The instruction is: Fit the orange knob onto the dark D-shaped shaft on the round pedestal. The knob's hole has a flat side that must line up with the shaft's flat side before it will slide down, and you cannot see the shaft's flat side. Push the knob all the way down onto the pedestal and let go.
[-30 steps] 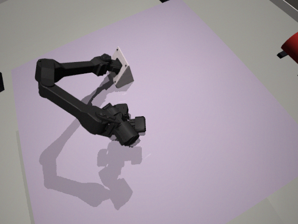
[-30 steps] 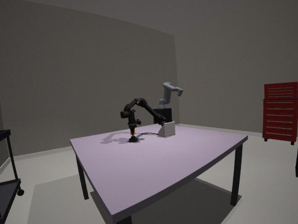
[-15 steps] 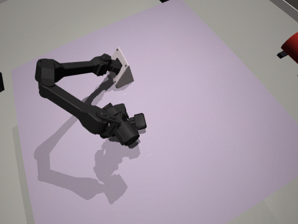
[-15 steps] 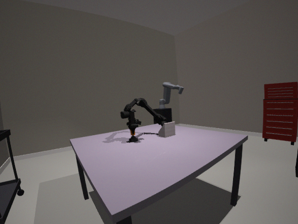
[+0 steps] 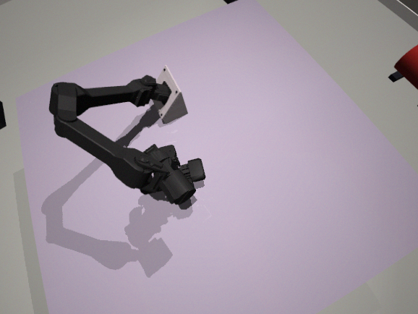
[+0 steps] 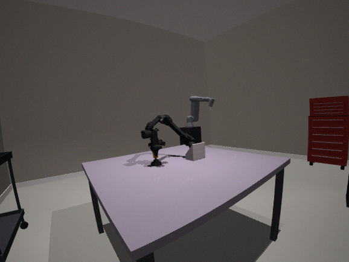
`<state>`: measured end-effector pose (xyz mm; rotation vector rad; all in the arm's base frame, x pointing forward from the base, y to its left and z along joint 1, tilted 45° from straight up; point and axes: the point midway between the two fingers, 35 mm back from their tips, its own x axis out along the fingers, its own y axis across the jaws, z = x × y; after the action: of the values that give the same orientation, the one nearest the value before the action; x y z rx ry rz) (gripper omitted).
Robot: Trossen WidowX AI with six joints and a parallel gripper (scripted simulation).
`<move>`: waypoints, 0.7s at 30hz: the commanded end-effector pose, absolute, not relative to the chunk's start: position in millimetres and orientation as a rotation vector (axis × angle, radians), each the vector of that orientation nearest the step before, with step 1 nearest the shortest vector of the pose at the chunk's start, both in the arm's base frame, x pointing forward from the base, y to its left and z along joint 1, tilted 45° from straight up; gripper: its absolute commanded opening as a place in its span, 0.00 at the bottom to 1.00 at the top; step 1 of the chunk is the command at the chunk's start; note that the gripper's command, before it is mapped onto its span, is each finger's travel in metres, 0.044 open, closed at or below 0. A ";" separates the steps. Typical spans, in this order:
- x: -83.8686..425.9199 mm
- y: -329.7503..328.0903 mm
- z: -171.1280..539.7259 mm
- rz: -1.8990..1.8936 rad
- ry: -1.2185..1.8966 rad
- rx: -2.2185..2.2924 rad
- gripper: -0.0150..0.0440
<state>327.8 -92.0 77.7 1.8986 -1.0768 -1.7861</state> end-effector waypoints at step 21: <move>328.9 -93.0 76.6 -1.813 -0.854 1.779 0.25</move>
<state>328.3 -91.8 76.9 1.7799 -0.8565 -1.8169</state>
